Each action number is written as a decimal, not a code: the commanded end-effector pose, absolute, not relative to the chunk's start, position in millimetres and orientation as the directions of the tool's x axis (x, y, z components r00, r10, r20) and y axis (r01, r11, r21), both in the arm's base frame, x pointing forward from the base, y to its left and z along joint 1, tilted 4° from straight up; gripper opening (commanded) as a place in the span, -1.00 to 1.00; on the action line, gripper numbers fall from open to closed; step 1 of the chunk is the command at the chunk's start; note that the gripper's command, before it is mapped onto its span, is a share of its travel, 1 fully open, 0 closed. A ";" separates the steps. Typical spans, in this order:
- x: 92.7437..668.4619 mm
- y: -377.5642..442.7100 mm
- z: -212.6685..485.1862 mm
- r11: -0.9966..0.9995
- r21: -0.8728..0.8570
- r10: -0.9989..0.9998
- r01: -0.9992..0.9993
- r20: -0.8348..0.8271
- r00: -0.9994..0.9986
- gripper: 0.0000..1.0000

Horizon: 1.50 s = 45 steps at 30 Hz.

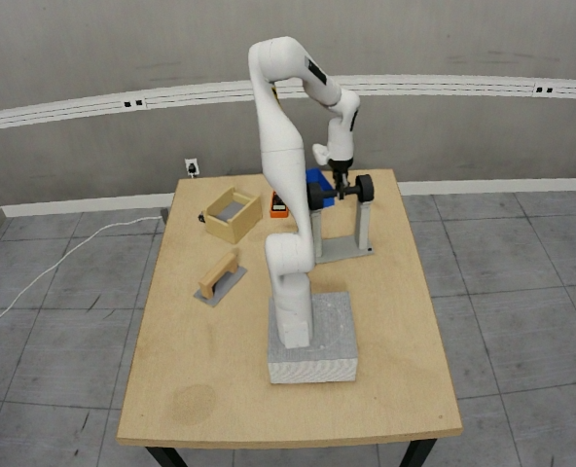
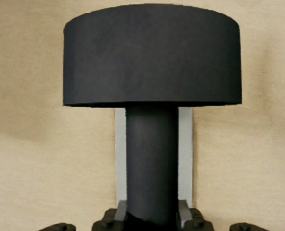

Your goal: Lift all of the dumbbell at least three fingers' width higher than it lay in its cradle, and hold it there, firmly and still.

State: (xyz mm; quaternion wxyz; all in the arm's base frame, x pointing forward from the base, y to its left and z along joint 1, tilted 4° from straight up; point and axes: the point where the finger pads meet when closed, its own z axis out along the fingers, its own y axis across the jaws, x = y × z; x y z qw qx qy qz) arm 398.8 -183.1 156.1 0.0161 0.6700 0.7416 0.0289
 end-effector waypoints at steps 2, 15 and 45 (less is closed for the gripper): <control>398.8 -183.3 156.8 0.100 0.065 0.995 0.993 0.015 -0.102 -0.80; 398.0 -183.6 165.3 0.100 0.065 0.995 0.993 0.014 -0.101 -0.80; 391.7 -185.1 228.9 0.099 0.064 0.995 0.993 0.013 -0.100 -0.80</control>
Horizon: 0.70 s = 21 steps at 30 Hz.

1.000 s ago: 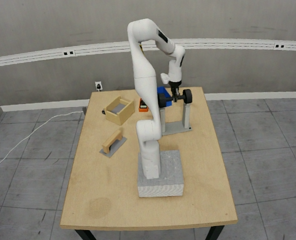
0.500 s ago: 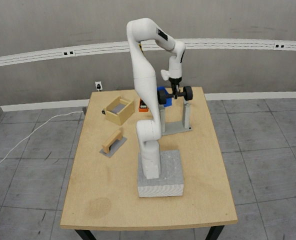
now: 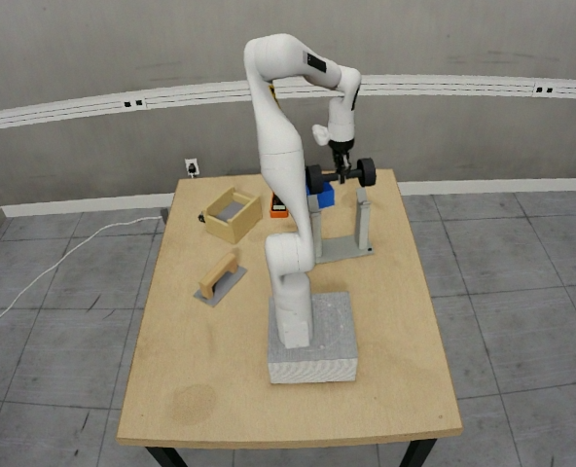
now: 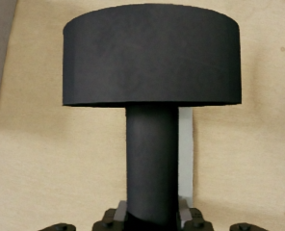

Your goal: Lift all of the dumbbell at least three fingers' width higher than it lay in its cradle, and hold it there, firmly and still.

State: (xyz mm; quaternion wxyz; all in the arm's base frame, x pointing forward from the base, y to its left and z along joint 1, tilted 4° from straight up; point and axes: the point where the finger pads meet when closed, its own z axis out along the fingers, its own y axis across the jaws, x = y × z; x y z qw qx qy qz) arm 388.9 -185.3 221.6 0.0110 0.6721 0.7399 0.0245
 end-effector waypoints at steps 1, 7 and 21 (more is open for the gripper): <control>391.7 -185.1 228.9 0.099 0.064 0.995 0.993 0.013 -0.100 -0.80; 391.2 -185.3 242.7 0.099 0.065 0.995 0.993 0.013 -0.100 -0.80; 389.8 -185.5 260.8 0.099 0.064 0.995 0.993 0.013 -0.100 -0.80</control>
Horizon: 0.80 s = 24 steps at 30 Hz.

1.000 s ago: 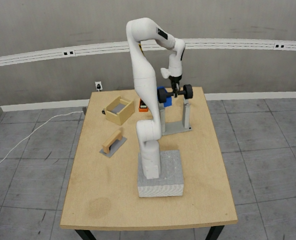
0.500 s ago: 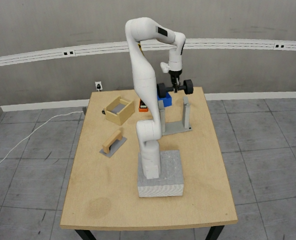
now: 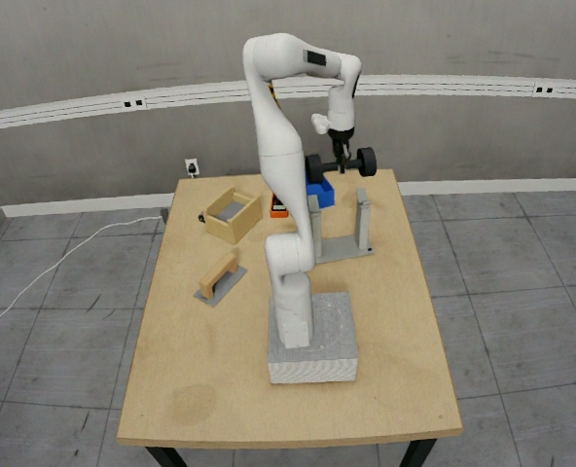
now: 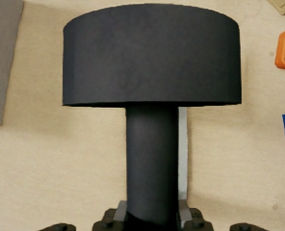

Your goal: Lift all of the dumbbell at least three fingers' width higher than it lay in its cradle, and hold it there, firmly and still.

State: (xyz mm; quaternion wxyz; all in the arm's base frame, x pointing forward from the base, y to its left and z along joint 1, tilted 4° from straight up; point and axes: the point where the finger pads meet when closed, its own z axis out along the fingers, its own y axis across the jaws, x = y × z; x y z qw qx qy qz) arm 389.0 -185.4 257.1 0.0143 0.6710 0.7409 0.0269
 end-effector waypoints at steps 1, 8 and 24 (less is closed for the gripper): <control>389.7 -185.5 261.7 0.099 0.064 0.995 0.993 0.013 -0.100 -0.80; 389.4 -185.6 264.8 0.099 0.064 0.995 0.993 0.013 -0.100 -0.80; 389.4 -185.6 265.1 0.099 0.064 0.995 0.993 0.013 -0.100 -0.80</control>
